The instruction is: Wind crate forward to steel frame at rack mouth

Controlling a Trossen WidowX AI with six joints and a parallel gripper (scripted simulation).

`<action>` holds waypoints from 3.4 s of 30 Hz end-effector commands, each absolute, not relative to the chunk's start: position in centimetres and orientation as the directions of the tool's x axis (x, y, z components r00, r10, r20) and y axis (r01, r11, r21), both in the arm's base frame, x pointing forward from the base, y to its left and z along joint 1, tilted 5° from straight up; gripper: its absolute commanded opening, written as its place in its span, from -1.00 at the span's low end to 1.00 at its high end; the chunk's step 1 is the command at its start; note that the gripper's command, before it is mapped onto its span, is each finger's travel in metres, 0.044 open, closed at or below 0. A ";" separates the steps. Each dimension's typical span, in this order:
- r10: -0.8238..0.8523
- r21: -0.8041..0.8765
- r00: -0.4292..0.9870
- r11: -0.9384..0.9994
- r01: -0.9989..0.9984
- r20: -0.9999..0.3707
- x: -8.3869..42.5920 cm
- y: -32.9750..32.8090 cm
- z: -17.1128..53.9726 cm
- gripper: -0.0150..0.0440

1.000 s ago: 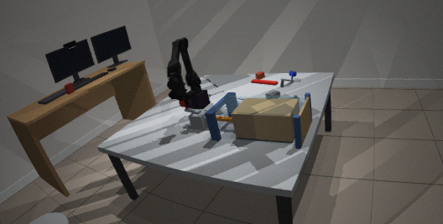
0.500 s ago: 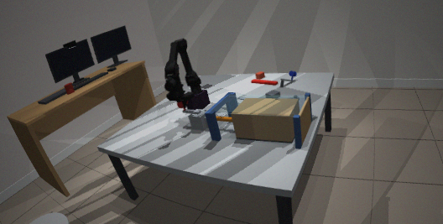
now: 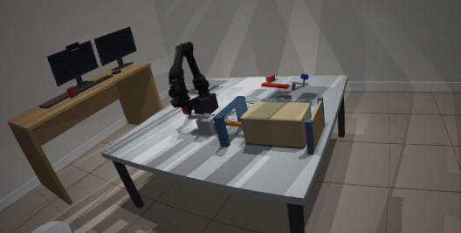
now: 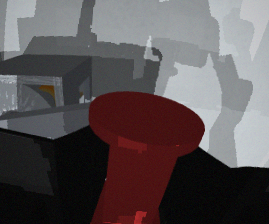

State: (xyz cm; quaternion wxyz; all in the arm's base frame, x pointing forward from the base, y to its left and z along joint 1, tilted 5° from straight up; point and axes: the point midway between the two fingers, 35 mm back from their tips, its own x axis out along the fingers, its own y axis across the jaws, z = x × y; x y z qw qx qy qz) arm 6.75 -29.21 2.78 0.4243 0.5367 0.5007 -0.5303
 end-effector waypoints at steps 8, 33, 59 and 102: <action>0.038 -0.045 -0.040 -0.141 0.989 -0.998 8.3 -32.3 2.7 -0.49; 0.035 -0.042 -0.038 -0.141 0.989 -0.999 11.0 -35.0 2.6 -0.49; 0.034 -0.038 -0.034 -0.141 0.989 -0.999 14.8 -36.6 2.5 -0.49; 0.035 -0.032 -0.028 -0.141 0.990 -0.999 21.4 -35.7 2.3 -0.49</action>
